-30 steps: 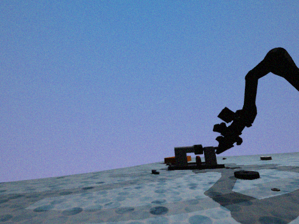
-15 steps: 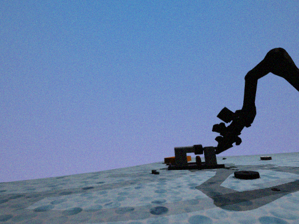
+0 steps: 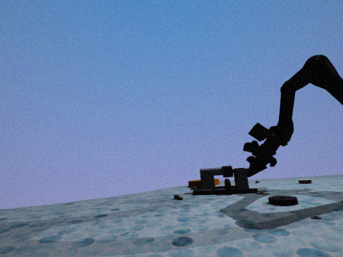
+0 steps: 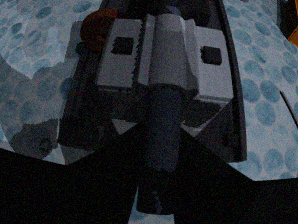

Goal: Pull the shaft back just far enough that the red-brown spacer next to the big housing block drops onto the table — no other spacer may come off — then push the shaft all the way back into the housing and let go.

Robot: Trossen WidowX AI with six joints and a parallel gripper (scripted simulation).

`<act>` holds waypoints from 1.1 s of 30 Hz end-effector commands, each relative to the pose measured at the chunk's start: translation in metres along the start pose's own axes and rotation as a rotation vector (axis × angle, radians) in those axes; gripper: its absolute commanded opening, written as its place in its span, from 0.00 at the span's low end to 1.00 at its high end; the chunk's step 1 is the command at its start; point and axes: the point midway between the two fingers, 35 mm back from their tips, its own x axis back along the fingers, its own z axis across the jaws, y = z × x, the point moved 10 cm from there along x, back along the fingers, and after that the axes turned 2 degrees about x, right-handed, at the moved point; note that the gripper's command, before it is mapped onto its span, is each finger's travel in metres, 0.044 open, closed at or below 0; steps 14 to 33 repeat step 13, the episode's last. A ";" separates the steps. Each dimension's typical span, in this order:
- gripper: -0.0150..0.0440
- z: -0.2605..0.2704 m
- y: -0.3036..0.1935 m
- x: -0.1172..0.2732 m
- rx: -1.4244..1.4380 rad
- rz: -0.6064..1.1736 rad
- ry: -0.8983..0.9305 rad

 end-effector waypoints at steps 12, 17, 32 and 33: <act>0.79 0.000 0.000 0.000 0.000 0.000 0.000; 0.83 0.000 0.000 0.002 0.000 0.001 -0.001; 0.83 0.000 0.000 0.002 0.000 0.001 -0.001; 0.83 0.000 0.000 0.002 0.000 0.001 -0.001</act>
